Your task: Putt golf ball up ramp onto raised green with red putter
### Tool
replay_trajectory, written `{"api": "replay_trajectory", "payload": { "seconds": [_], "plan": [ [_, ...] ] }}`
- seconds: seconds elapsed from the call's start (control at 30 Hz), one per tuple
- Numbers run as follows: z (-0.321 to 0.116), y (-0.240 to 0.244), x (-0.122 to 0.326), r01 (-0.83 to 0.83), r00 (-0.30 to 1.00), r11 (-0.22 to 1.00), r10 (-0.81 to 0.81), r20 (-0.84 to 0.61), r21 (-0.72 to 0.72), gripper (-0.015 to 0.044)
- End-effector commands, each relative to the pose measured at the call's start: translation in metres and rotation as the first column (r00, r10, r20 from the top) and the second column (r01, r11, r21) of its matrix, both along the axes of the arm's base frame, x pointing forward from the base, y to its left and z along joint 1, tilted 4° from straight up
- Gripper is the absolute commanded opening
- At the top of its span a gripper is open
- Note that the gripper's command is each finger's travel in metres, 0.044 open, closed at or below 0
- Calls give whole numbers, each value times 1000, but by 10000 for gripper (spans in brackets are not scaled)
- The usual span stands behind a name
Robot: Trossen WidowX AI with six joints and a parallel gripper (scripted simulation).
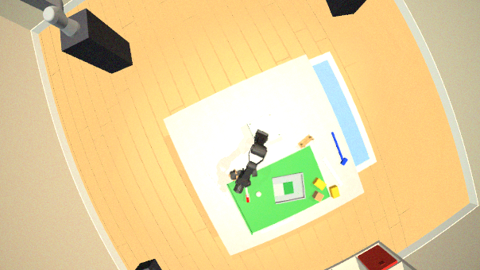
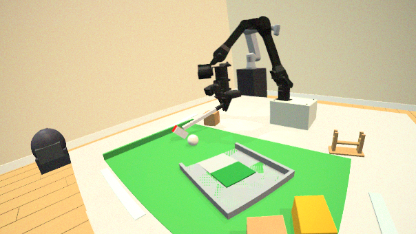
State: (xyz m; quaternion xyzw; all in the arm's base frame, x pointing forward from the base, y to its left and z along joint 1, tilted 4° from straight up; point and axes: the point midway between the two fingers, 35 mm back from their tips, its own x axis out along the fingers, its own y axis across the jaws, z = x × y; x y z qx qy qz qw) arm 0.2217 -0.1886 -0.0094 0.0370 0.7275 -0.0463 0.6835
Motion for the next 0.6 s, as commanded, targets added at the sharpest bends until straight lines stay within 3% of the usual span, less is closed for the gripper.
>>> {"api": "replay_trajectory", "payload": {
  "seconds": [0.0,0.3,0.57],
  "plan": [
    [1,-7,1,-5,1000,1000,5,5,-8,0],
    [0,5,3,-3,1000,1000,3,2,-1,0],
    [-1,103,20,-5,1000,1000,5,7,4,0]
  ]
}}
